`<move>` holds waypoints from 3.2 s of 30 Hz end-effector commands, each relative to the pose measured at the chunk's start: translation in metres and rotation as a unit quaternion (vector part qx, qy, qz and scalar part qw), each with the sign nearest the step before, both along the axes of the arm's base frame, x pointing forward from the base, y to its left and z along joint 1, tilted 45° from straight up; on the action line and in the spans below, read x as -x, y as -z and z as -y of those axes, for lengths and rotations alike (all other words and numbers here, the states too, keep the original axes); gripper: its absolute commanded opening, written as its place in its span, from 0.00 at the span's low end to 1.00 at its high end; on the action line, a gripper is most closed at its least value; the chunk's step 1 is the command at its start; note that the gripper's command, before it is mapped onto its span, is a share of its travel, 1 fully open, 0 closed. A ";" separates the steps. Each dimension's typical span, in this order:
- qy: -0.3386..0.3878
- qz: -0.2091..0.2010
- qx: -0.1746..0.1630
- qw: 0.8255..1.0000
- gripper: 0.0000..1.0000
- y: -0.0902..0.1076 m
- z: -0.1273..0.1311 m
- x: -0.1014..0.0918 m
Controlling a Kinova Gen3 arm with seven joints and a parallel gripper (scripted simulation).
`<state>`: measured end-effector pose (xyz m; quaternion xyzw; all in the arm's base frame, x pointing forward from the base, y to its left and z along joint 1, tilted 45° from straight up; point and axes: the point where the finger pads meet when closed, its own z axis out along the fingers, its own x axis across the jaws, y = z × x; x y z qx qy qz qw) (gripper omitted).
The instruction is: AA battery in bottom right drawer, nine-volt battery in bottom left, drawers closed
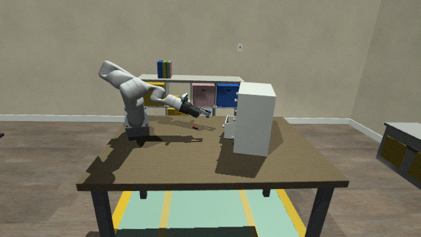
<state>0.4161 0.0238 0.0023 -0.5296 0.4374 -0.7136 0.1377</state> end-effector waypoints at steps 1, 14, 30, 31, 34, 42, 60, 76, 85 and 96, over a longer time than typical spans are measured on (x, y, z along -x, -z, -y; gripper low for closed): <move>-0.001 0.001 0.000 1.000 0.51 -0.001 0.000 -0.001; 0.000 0.001 0.000 1.000 0.51 -0.004 0.002 -0.009; -0.001 0.001 0.000 1.000 0.51 -0.006 0.004 -0.016; -0.001 0.001 0.000 1.000 0.51 -0.006 0.004 -0.017; -0.001 0.001 0.000 1.000 0.51 -0.007 0.005 -0.019; 0.000 0.001 0.000 1.000 0.51 -0.010 0.007 -0.027; 0.000 0.001 0.000 1.000 0.51 -0.016 0.012 -0.045; 0.000 0.001 0.000 1.000 0.51 -0.024 0.018 -0.068; 0.000 0.001 0.000 1.000 0.51 -0.028 0.021 -0.079; 0.000 0.001 0.000 1.000 0.51 -0.033 0.025 -0.094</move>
